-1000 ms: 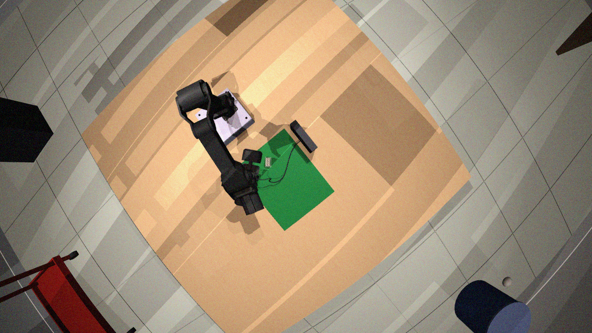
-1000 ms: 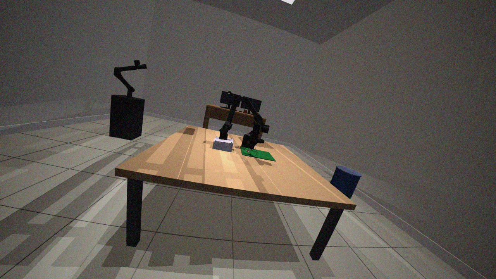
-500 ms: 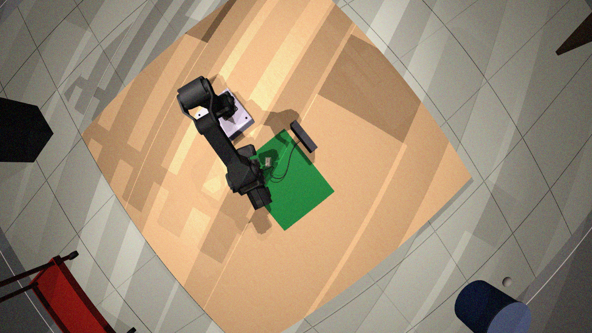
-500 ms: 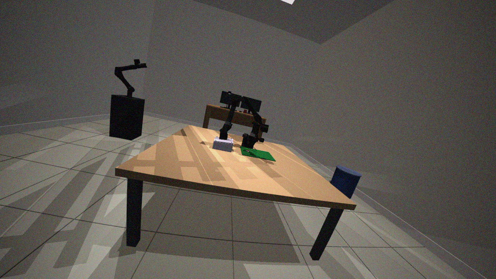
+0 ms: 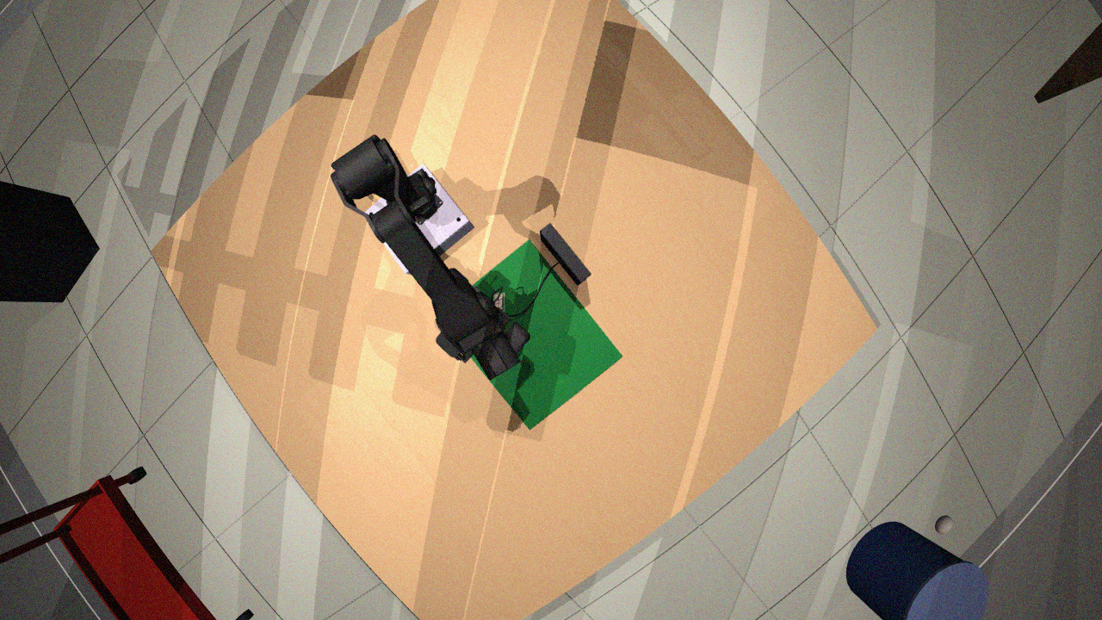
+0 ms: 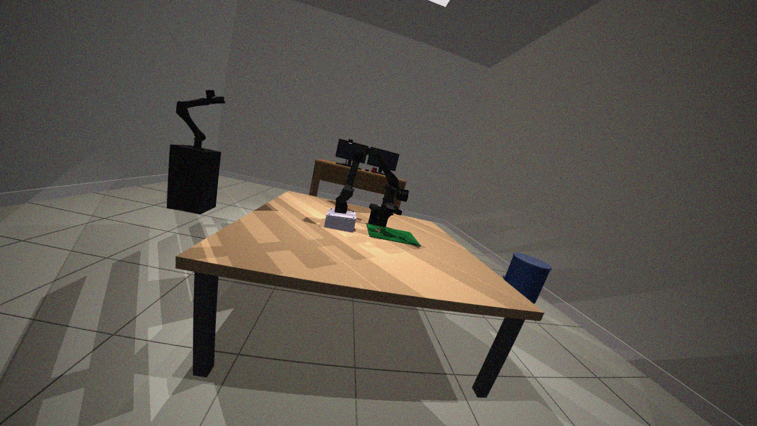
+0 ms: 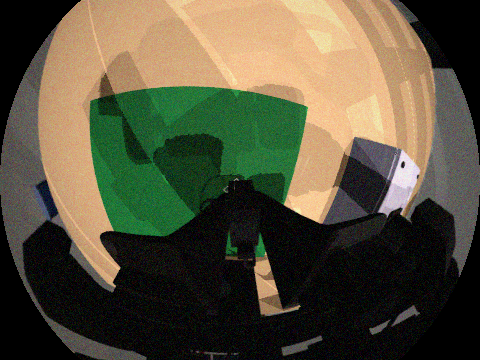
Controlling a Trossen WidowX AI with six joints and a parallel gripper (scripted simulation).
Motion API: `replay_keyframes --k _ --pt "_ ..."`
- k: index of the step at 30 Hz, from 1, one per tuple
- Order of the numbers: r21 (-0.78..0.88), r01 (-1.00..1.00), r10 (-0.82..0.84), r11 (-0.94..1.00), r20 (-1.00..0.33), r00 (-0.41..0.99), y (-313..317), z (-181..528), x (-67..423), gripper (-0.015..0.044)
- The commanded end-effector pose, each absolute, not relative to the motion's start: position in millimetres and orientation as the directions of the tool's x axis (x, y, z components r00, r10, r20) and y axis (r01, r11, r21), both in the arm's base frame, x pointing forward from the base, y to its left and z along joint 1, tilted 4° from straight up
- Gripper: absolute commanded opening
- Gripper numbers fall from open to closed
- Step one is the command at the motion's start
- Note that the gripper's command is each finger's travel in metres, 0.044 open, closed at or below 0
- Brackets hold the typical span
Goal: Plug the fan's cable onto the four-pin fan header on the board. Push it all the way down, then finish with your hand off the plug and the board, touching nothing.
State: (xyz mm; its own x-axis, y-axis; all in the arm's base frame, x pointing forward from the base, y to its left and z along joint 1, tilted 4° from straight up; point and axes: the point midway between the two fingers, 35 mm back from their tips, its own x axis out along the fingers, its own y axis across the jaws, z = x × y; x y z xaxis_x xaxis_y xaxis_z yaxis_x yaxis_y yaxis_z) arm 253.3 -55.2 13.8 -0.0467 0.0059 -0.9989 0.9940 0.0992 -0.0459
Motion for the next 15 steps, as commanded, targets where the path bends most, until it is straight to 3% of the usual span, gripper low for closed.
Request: replay_keyframes --k 1,15 --pt "-0.041 0.972 0.01 0.232 -0.999 -0.045 -48.7 13.5 252.1 0.0" --pt "-0.026 0.752 0.012 0.659 -0.999 -0.046 -28.3 13.2 249.3 0.0"
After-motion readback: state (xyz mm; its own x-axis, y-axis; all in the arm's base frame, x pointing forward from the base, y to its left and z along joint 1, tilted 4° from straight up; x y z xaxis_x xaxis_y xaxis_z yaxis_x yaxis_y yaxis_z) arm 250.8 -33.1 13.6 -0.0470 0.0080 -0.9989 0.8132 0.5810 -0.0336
